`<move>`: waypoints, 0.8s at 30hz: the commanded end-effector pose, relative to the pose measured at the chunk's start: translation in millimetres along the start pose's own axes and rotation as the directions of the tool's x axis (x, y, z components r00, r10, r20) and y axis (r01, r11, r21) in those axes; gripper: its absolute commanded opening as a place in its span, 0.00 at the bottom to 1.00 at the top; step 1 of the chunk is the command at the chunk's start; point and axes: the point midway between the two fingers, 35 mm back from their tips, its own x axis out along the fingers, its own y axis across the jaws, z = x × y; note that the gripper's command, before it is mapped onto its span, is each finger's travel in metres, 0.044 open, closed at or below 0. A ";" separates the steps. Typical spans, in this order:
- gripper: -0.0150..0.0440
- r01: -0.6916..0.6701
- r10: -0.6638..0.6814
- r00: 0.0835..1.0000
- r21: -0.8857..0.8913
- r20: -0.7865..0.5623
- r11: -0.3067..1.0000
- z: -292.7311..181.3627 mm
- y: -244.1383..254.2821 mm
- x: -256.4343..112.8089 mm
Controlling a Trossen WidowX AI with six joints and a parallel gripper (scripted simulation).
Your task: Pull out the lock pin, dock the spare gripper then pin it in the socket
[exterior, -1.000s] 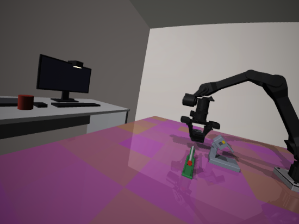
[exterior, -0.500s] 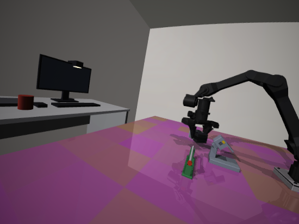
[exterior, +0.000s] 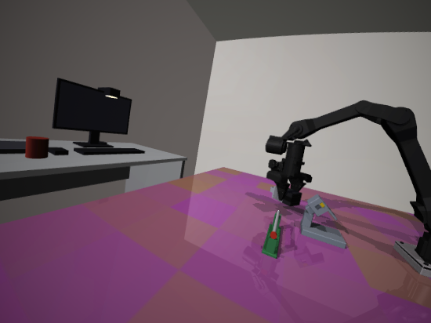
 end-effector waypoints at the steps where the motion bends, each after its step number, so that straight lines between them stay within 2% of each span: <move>1: 0.25 -0.002 0.003 1.000 -0.089 0.014 0.996 0.9 -1.6 -4.3; 9: 0.25 0.001 0.003 1.000 -0.259 0.015 0.966 0.3 -4.6 -5.3; 16: 0.25 0.001 0.003 1.000 -0.270 0.016 0.963 0.3 -4.8 -1.4; 24: 0.25 0.002 0.003 1.000 -0.322 0.016 0.947 -1.0 -6.4 26.2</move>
